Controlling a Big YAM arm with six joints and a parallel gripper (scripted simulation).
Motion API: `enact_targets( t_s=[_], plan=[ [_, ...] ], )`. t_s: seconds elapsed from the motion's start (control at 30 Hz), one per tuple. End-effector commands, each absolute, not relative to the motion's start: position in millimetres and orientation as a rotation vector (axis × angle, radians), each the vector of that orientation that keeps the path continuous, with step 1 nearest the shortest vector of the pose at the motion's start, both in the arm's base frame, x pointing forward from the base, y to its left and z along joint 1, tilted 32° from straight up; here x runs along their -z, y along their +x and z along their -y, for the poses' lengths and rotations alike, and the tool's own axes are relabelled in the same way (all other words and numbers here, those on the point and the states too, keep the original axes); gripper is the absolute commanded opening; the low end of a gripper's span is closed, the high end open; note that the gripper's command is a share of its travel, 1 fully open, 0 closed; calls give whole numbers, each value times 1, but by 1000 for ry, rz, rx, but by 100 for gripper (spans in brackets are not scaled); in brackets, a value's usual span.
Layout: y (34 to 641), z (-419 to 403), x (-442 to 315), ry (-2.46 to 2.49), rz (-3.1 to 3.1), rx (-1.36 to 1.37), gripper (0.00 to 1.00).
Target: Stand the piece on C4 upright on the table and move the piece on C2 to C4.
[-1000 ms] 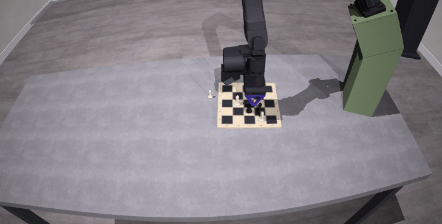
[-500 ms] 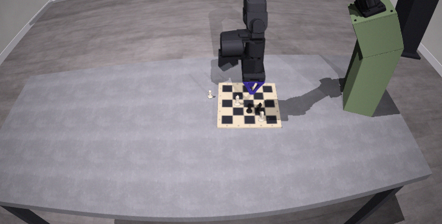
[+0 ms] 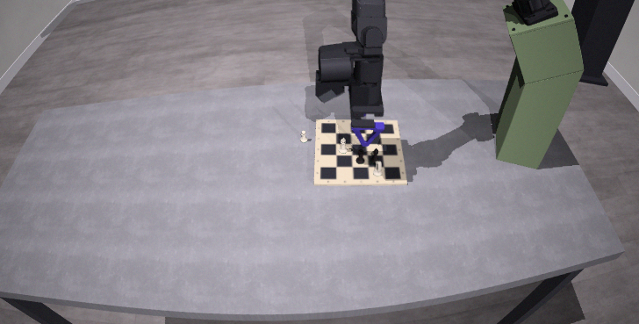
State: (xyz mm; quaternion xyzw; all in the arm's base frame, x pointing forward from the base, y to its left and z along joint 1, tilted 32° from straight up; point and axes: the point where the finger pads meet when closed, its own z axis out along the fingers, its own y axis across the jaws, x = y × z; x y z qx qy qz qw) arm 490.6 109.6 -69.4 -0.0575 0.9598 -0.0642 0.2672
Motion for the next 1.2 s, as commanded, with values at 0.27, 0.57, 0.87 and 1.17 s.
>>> enact_targets(
  t_s=[0.27, 0.57, 0.87, 1.17],
  plan=[
    [487, -121, 64, -169, -2582, 164, 100],
    [480, -122, 46, -164, -2574, 161, 100],
    [463, -125, 17, -163, -2572, 160, 100],
    [444, -127, -11, -164, -2574, 160, 100]
  ],
)
